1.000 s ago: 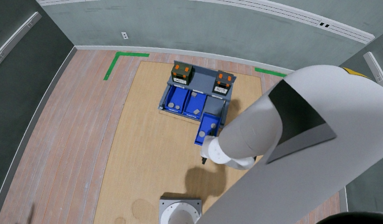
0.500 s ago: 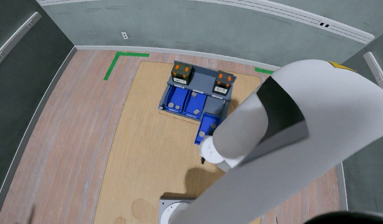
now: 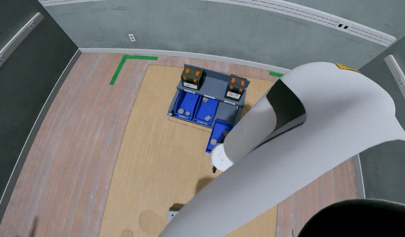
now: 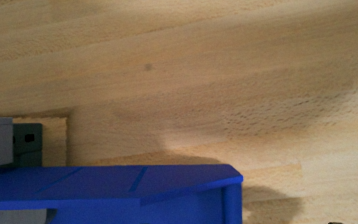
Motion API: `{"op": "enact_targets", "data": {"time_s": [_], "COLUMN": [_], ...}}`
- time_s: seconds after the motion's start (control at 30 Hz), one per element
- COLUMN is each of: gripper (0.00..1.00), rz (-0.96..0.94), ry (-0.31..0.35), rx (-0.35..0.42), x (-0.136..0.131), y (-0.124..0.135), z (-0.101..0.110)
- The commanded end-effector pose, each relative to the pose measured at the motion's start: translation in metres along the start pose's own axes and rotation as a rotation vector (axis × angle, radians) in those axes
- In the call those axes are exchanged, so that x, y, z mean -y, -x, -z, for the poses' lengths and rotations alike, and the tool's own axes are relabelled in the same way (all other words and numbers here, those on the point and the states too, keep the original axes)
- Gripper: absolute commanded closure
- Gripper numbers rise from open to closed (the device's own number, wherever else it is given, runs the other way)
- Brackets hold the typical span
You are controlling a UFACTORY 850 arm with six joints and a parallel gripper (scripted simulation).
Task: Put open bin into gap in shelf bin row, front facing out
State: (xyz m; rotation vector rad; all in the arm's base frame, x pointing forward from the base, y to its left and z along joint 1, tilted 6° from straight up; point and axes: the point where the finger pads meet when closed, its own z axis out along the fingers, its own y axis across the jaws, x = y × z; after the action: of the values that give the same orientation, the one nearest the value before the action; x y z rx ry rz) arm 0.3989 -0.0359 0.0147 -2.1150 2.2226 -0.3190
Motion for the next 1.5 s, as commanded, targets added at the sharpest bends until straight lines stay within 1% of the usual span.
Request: {"op": "enact_targets", "data": {"time_s": [0.0, 0.07, 0.47, 0.63, 1.47], "gripper": [0.0, 0.0, 0.0, 0.0, 0.0], "rz": [0.0, 0.0, 0.0, 0.0, 0.0], "ry": [-0.001, -0.001, -0.001, -0.001, -0.001], "rx": [0.0, 0.0, 0.0, 0.0, 0.0], "x": [0.0008, 0.0009, 0.0009, 0.001, 0.001], "y": [-0.0001, -0.0002, -0.0002, -0.0003, -0.0002], "z": [-0.0054, -0.0094, -0.0094, -0.0133, -0.0127]}}
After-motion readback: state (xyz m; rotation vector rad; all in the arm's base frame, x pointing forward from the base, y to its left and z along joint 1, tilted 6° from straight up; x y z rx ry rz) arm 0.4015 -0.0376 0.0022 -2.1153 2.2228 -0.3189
